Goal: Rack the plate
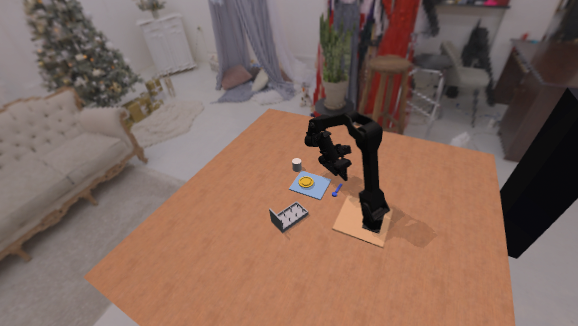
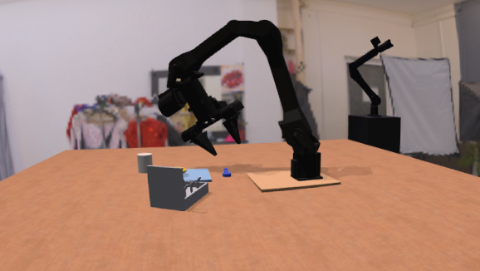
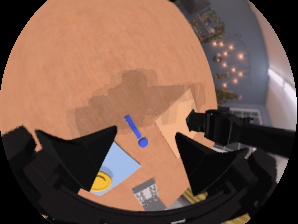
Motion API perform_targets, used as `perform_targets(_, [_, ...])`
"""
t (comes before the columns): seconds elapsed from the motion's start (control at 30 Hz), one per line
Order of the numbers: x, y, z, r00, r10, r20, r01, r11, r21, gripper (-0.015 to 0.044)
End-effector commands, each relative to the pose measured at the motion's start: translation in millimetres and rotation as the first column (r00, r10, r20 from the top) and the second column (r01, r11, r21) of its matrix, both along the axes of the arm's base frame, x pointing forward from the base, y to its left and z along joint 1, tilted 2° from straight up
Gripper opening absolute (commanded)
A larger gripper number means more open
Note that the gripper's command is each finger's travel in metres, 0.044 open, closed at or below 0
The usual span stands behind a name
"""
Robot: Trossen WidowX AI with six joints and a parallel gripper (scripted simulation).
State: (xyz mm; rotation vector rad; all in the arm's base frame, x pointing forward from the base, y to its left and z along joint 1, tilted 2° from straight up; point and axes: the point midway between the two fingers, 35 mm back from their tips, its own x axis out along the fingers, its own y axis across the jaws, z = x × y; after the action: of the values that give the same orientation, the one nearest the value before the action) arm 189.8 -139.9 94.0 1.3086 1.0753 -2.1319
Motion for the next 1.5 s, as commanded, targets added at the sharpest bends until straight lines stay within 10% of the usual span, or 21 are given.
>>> perform_targets(0.0, [0.3, 0.0, 0.0, 1.000, 0.005, 0.001, -0.005, 1.000, 0.002, 0.0400])
perform_targets(0.67, [38.5, 7.9, -1.8, 0.819, 0.535, 0.207, -0.567, 0.809, 0.153, 0.0400])
perform_targets(1.47, [86.2, 24.6, 2.4, 0.178, 0.891, 0.416, -0.983, 0.148, 0.104, 0.0400])
